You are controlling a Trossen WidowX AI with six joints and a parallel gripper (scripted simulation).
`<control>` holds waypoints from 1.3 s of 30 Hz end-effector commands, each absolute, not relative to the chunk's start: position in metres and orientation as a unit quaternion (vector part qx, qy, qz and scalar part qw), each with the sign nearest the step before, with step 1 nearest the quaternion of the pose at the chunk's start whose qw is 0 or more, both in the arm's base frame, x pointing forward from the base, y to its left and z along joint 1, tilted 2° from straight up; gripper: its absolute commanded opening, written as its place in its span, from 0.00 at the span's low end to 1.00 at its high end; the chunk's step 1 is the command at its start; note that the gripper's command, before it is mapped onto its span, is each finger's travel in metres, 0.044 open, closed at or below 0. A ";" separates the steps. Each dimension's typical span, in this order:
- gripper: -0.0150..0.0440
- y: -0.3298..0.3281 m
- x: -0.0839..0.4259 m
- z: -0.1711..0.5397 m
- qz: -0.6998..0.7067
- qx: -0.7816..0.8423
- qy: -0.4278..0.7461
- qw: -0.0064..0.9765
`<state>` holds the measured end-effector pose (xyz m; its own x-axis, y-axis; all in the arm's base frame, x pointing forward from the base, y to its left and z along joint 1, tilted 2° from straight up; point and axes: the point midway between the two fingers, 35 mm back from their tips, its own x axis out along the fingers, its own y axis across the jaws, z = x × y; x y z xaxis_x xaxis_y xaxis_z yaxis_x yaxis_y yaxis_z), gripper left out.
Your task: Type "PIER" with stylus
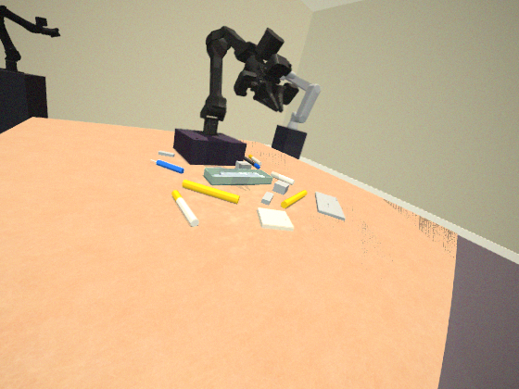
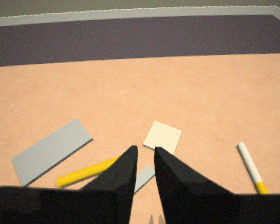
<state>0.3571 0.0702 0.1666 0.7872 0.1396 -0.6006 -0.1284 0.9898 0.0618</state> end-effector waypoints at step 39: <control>0.25 0.047 0.291 -0.013 0.040 -0.060 0.704 0.707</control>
<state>0.2927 0.0500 -0.0122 0.0081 -0.0251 -0.9997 -0.1359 0.9904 -0.0259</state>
